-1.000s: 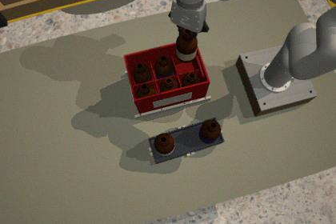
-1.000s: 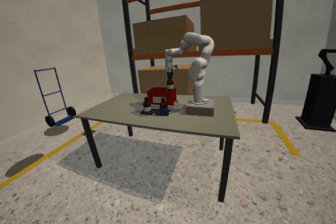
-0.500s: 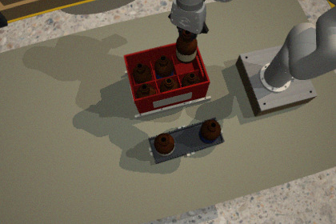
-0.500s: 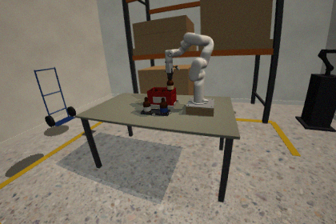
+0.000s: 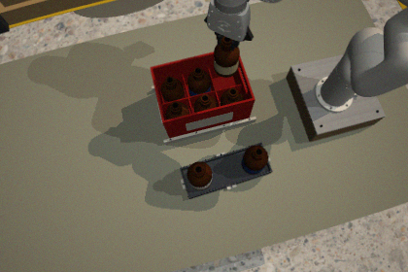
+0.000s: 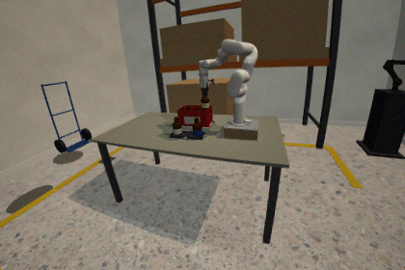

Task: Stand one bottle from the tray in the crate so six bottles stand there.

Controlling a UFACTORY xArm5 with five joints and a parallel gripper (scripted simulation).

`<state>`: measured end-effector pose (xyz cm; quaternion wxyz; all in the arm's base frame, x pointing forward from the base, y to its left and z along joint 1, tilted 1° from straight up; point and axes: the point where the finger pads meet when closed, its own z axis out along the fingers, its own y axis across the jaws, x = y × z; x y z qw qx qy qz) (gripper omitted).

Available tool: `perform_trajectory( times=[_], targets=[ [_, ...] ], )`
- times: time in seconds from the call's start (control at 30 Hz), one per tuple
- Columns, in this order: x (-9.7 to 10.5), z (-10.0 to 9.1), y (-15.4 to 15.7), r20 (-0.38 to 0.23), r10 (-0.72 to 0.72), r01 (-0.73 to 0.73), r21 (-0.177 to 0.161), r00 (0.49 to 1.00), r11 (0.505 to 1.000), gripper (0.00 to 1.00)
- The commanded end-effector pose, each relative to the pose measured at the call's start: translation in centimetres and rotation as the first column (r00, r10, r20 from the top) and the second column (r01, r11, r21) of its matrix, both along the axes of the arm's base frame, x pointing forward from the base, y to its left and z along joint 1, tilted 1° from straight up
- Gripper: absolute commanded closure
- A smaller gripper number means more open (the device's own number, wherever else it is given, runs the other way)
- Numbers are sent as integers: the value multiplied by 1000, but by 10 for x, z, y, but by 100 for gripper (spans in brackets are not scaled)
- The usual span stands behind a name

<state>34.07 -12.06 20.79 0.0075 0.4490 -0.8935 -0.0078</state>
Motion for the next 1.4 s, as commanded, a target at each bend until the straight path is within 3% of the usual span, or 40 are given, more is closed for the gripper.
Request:
perform_trajectory(
  times=[0.0, 0.5, 1.37],
  targets=[
    [1, 1, 0, 4, 0, 0, -1, 1000, 1000, 100],
    [1, -3, 0, 4, 0, 0, -1, 1000, 1000, 100],
    [1, -27, 0, 4, 0, 0, -1, 1000, 1000, 100]
  ],
)
